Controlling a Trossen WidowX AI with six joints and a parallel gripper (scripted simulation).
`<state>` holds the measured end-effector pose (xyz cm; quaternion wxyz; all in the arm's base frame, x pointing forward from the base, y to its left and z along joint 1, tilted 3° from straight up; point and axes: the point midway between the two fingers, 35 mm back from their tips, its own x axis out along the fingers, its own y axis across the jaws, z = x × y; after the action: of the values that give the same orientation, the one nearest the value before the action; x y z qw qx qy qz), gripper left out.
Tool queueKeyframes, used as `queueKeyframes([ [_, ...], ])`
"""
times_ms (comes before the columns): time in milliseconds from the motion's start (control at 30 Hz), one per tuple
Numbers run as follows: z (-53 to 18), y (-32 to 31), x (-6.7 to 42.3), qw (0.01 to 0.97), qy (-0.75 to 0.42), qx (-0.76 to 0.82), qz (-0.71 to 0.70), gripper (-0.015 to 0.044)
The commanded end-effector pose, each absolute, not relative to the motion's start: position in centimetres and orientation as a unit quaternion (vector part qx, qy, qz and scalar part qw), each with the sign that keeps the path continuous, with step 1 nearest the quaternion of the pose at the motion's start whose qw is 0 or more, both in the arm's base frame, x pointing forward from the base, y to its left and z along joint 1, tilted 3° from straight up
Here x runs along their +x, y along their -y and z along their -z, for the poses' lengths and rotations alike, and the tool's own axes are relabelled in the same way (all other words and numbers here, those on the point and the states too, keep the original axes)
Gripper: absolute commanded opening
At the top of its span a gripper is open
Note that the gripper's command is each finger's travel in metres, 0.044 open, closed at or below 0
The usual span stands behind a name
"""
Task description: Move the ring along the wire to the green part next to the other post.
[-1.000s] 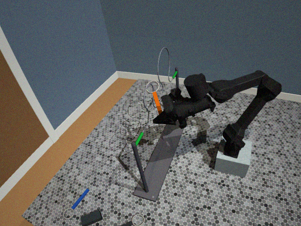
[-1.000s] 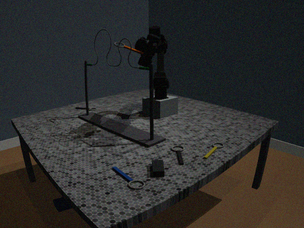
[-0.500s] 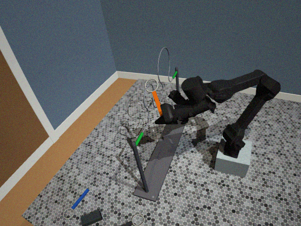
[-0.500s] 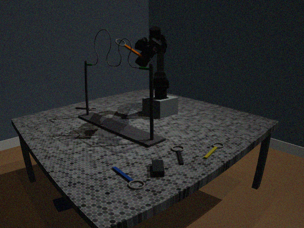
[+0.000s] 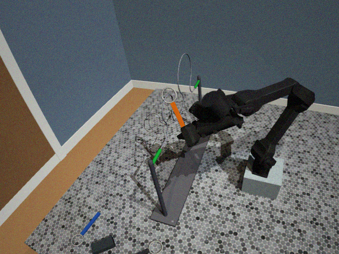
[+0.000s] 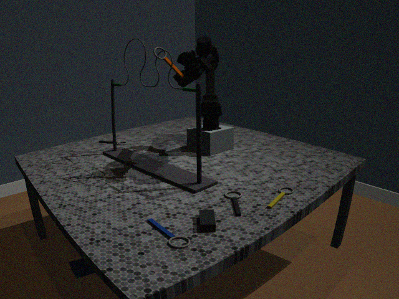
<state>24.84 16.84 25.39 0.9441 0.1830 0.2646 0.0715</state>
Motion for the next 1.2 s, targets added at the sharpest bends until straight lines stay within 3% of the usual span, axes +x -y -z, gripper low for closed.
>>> queueKeyframes([
  [0,-25.3,-16.2,25.0,0.954,-0.258,0.138,-0.059,-0.0150],
  [1167,-25.3,-10.8,25.9,0.955,-0.206,-0.213,0.035,-0.0150],
])
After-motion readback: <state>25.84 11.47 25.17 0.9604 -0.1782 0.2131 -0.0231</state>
